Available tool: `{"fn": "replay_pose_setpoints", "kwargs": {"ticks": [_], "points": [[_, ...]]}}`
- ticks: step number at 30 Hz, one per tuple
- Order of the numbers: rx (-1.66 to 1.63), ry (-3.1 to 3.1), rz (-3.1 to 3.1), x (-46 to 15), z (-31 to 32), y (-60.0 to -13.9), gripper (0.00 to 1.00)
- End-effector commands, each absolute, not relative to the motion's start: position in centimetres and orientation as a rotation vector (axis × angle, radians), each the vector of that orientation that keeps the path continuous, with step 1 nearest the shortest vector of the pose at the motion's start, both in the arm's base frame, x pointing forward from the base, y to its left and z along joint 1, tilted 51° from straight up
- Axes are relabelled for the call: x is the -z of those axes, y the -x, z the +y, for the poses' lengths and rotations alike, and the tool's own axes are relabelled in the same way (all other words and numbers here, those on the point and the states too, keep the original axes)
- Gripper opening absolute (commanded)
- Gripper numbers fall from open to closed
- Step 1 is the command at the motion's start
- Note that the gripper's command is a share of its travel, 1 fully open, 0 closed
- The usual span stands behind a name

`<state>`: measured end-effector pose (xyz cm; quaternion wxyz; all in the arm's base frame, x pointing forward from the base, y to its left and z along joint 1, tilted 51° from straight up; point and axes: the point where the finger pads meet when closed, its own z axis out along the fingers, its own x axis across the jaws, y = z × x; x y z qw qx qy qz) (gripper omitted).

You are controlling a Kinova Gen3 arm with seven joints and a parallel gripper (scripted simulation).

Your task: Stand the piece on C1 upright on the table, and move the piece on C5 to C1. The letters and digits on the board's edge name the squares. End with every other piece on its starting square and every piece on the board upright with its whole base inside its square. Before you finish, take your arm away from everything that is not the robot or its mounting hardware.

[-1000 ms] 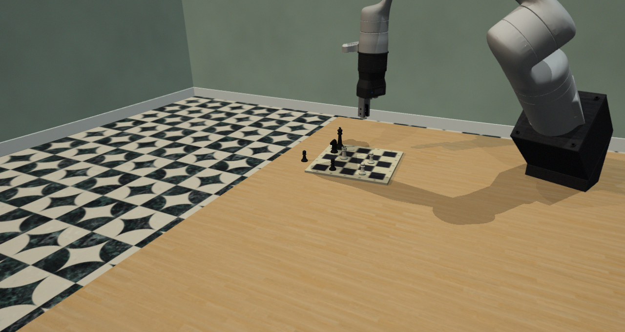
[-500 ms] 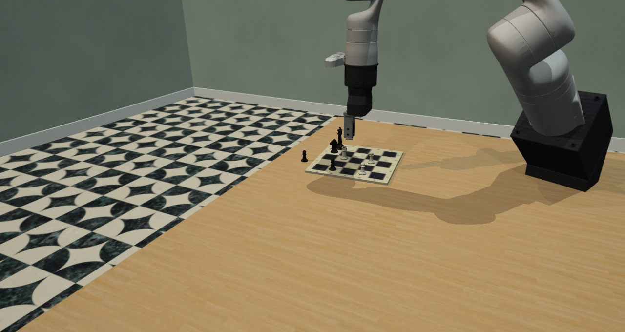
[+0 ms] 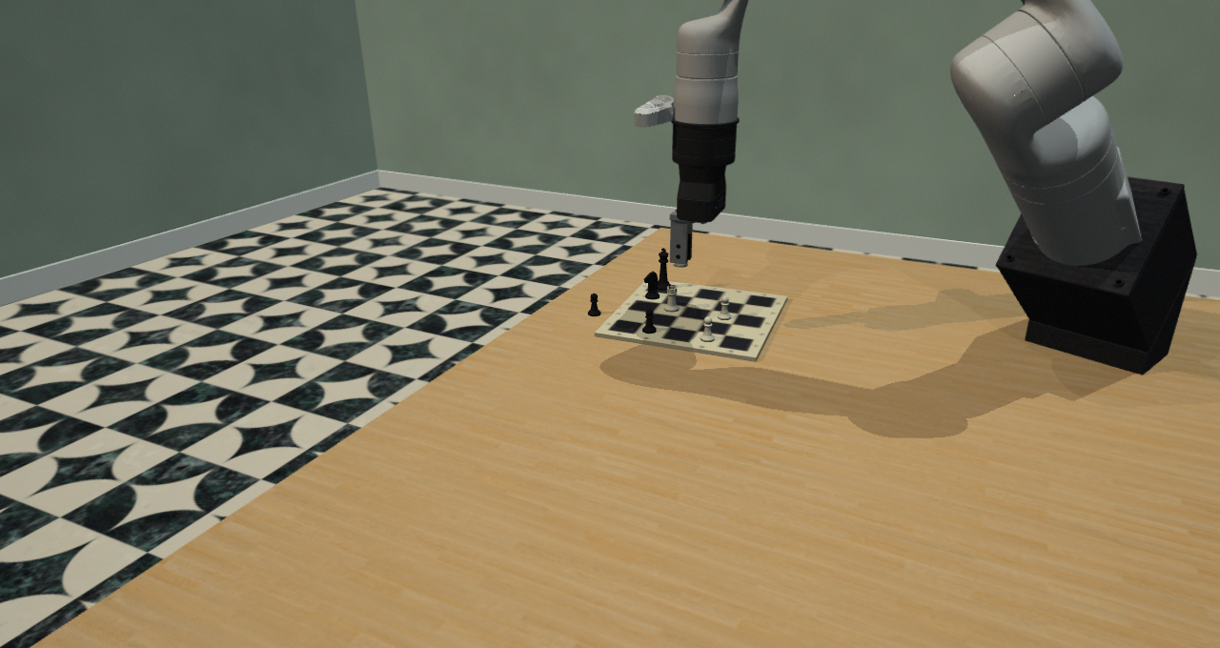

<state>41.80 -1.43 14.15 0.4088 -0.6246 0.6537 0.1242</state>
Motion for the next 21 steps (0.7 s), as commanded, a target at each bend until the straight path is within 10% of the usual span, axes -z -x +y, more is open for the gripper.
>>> {"fn": "replay_pose_setpoints", "kwargs": {"ticks": [1,21], "points": [[-0.317,1.574,1.645,-13.8,-1.0,-41.9,0.0],[-0.317,1.574,1.645,-9.4,3.7,-44.5,0.0]]}}
